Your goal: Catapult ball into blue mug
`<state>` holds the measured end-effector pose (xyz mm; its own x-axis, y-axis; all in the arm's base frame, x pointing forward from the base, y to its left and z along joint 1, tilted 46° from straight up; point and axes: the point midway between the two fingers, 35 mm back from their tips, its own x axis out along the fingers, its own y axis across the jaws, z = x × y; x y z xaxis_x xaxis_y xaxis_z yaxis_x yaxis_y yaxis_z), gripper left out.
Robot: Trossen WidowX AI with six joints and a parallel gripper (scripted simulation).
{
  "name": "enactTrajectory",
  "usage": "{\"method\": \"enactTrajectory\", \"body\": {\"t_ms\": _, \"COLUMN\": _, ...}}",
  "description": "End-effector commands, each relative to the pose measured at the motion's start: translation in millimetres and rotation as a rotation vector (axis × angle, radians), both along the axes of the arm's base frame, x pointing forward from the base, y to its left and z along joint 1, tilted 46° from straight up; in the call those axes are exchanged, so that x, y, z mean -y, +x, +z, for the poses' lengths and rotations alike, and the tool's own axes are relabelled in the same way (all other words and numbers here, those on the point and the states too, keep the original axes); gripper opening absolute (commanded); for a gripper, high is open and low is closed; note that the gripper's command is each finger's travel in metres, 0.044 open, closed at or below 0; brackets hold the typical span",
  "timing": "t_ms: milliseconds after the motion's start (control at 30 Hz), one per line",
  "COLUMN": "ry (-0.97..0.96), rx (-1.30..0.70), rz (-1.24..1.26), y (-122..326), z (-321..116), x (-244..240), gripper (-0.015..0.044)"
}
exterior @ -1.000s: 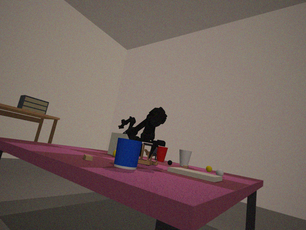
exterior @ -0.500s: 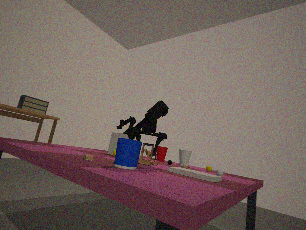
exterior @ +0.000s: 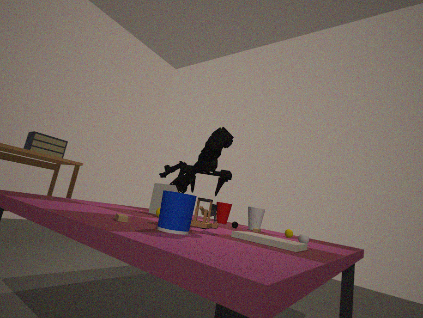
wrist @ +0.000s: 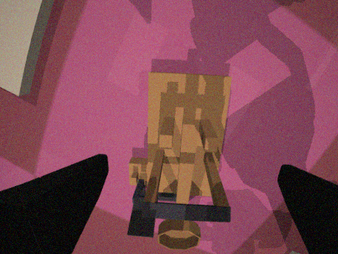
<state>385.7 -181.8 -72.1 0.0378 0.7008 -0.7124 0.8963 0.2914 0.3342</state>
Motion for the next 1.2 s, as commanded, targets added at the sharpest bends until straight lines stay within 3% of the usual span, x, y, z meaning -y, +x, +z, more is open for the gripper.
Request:
{"method": "enactTrajectory", "body": {"t_ms": 0, "ry": 0.007, "rx": -0.001, "rz": -0.001, "y": 0, "z": -17, "x": -19, "gripper": 0.044}}
{"method": "enactTrajectory", "body": {"t_ms": 1167, "ry": 0.01, "rx": 0.0, "rz": -0.001, "y": 3, "z": -59, "x": -62, "gripper": 0.044}}
